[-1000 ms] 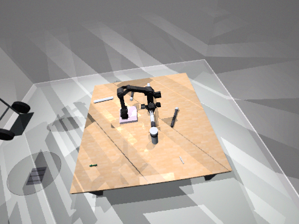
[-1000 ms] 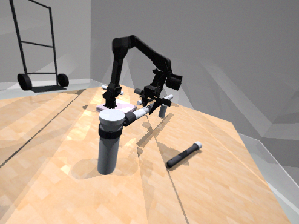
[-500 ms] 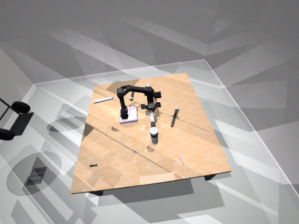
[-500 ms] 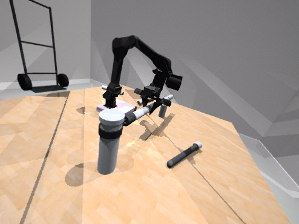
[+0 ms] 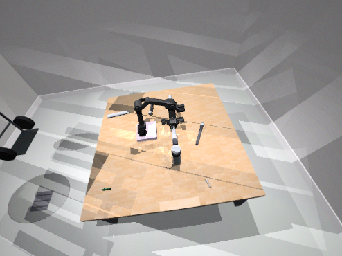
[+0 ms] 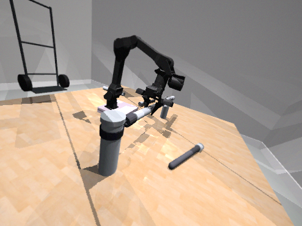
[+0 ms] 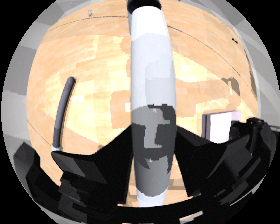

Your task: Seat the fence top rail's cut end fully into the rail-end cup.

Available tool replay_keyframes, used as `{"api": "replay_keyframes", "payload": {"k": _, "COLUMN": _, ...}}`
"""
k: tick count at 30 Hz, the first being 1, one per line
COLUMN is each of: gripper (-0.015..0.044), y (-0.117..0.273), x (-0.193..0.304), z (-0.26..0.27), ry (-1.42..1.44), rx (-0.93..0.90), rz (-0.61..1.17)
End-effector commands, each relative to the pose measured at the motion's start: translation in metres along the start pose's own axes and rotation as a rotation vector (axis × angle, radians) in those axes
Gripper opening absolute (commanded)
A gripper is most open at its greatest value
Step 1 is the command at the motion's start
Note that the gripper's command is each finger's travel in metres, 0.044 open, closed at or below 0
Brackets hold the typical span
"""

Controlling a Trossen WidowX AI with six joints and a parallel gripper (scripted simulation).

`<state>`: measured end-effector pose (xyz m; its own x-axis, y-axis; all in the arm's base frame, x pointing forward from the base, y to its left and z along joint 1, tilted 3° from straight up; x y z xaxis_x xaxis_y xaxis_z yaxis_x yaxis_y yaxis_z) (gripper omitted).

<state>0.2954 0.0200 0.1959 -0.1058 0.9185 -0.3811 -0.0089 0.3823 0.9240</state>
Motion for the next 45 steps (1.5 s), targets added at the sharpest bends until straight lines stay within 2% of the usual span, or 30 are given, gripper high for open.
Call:
{"api": "replay_keyframes", "payload": {"k": 1, "gripper": 0.0, "y": 0.006, "x": -0.004, "z": 0.003, "ry": -0.004, "rx": -0.014, "rz": -0.006}}
{"api": "replay_keyframes", "payload": {"k": 20, "gripper": 0.0, "y": -0.004, "x": -0.021, "z": 0.001, "ry": 0.003, "rx": 0.0, "rz": -0.002}}
{"api": "replay_keyframes", "payload": {"k": 45, "gripper": 0.0, "y": -0.005, "x": -0.02, "z": 0.002, "ry": 0.005, "rx": 0.005, "rz": 0.01}}
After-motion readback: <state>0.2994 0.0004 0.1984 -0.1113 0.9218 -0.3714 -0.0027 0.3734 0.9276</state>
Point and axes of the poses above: the point midway between the two fingers, 35 mm back from their tips, its own y axis back along the fingers, its own z axis across the jaws, x = y × z, the point moved 8 cm from there along y, back along the fingers, and after that the axes turned 1 degree about -y, right-handed, at the moved point
